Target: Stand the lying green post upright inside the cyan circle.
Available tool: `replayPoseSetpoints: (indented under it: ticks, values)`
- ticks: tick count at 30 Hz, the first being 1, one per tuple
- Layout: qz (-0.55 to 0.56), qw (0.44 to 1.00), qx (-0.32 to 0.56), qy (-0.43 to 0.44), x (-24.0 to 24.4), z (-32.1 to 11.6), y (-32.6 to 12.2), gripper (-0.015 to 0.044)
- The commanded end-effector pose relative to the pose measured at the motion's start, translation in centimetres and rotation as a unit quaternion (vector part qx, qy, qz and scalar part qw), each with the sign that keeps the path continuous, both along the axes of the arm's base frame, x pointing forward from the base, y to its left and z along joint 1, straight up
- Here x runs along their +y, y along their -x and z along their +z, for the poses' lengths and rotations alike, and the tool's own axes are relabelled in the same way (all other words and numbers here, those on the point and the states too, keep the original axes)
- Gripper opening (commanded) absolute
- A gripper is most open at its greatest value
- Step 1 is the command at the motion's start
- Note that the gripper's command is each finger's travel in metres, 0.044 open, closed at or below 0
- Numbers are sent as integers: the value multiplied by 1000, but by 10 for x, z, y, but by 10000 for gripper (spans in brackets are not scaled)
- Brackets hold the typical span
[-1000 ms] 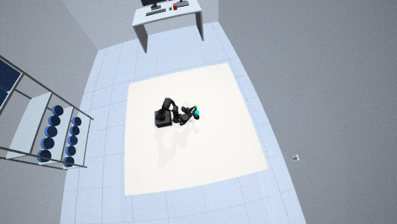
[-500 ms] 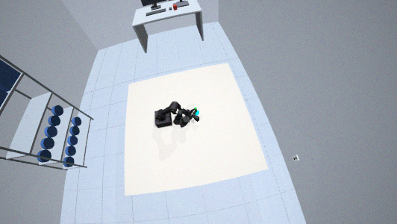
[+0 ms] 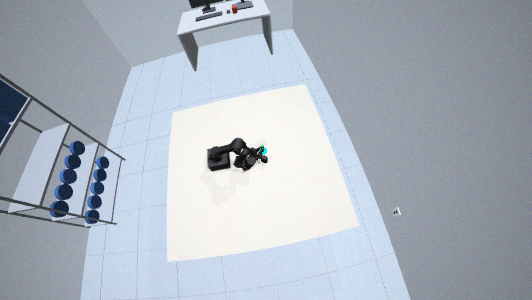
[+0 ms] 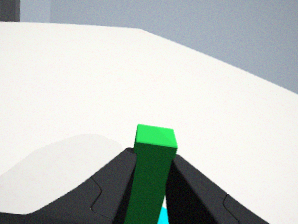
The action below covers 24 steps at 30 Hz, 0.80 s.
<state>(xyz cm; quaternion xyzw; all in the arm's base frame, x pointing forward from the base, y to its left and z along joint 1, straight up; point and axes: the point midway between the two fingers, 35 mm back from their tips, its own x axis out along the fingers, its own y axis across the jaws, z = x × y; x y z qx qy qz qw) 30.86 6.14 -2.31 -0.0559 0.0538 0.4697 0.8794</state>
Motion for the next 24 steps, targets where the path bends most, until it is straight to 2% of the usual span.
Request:
replayPoseSetpoints:
  ticks: [1, 5, 19, 24]
  values:
    - [0, 1000, -7, 4, -1, 0, -2, 23]
    - [0, 1000, -7, 4, -1, 0, -2, 23]
    - [0, 1000, -7, 4, -1, 0, -2, 390]
    - [-4, 1000, -7, -2, -2, 13, -4, 400]
